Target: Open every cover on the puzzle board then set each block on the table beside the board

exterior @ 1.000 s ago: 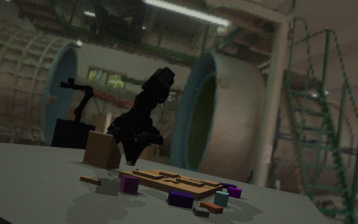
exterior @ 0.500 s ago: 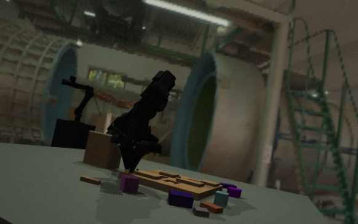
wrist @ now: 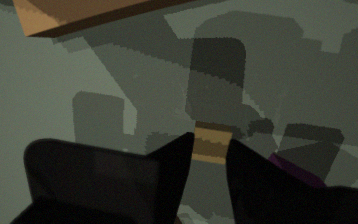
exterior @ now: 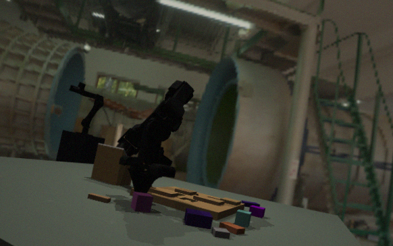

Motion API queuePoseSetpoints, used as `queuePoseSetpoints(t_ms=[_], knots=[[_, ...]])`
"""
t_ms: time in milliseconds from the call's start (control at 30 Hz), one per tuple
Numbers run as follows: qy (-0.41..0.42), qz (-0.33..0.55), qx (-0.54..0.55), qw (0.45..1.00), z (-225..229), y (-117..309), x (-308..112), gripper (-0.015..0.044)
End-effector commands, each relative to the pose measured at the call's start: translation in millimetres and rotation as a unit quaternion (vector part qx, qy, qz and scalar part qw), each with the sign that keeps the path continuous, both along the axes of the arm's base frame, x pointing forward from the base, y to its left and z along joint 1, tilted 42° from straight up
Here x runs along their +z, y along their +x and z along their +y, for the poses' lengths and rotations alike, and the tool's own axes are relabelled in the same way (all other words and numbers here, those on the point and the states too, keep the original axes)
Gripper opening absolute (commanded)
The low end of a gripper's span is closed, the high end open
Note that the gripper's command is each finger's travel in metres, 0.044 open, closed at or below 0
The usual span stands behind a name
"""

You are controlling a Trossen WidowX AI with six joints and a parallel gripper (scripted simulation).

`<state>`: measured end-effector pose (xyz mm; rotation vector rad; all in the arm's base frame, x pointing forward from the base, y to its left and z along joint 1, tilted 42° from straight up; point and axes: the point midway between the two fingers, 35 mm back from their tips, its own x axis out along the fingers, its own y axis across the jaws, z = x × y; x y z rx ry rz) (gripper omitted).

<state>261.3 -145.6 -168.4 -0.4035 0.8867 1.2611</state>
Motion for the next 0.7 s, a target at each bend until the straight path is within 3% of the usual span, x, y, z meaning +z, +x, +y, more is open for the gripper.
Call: queuePoseSetpoints(t_ms=[0, 300, 667], knots=[[0.004, 0.001, -0.003, 1.000, 6.4, -0.5, -4.5, 0.0080], [0.004, 0.001, -0.003, 1.000, 13.9, -1.3, -11.4, 0.0080], [0.001, 0.000, 0.001, 1.000, 11.1, -1.2, -10.1, 0.0369]])
